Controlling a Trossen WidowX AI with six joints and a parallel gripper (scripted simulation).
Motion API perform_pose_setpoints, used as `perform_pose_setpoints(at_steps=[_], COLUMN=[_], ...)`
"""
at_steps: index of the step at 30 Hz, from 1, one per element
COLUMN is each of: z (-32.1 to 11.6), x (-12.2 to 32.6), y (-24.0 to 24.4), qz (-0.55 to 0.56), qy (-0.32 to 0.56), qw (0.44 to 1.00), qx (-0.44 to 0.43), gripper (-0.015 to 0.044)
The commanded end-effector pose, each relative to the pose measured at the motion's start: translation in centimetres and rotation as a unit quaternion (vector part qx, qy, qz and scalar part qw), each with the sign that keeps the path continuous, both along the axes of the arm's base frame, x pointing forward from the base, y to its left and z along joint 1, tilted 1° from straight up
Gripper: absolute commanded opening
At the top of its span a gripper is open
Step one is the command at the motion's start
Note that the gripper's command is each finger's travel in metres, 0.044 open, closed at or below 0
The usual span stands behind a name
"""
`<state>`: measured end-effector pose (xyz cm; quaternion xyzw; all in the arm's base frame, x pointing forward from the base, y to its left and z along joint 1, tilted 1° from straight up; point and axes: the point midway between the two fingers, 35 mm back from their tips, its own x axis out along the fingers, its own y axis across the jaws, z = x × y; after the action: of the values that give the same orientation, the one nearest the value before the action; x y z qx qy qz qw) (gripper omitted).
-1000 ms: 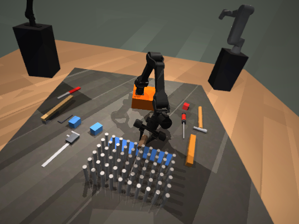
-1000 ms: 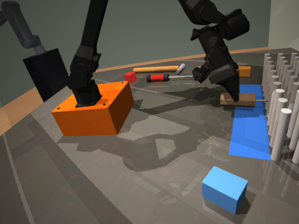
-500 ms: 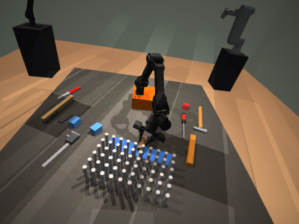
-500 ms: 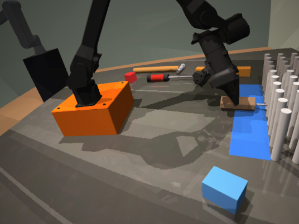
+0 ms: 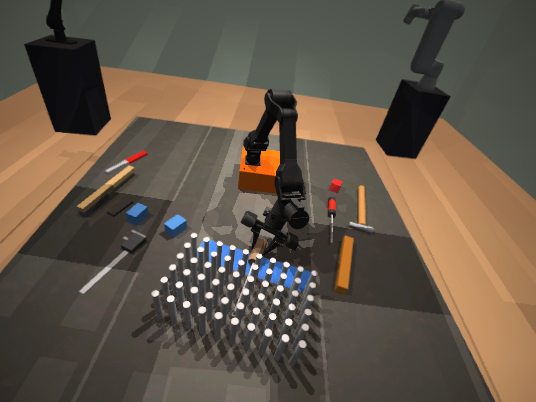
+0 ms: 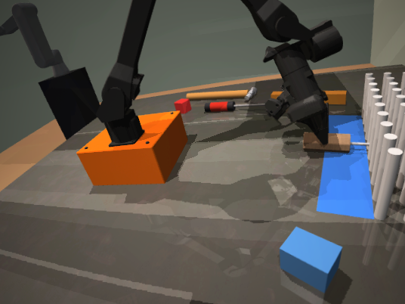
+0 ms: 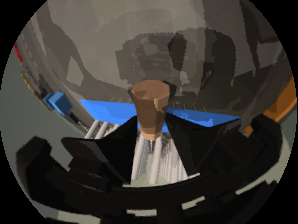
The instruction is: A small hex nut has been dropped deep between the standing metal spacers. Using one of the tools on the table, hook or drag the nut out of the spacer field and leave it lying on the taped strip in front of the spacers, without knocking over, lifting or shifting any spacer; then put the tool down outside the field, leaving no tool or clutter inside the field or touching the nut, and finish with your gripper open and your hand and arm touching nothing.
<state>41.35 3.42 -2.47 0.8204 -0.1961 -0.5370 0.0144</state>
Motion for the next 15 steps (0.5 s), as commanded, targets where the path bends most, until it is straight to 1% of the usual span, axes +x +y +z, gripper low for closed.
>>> perform_pose_setpoints(at_steps=[1,15], z=[0.05,-0.02], x=[-0.35,-1.18], y=[0.06,0.28], qz=[-0.001,-0.002], qy=[0.000,0.001], qw=[1.000,1.000], qx=[0.000,0.000], gripper=[0.0000,0.0000])
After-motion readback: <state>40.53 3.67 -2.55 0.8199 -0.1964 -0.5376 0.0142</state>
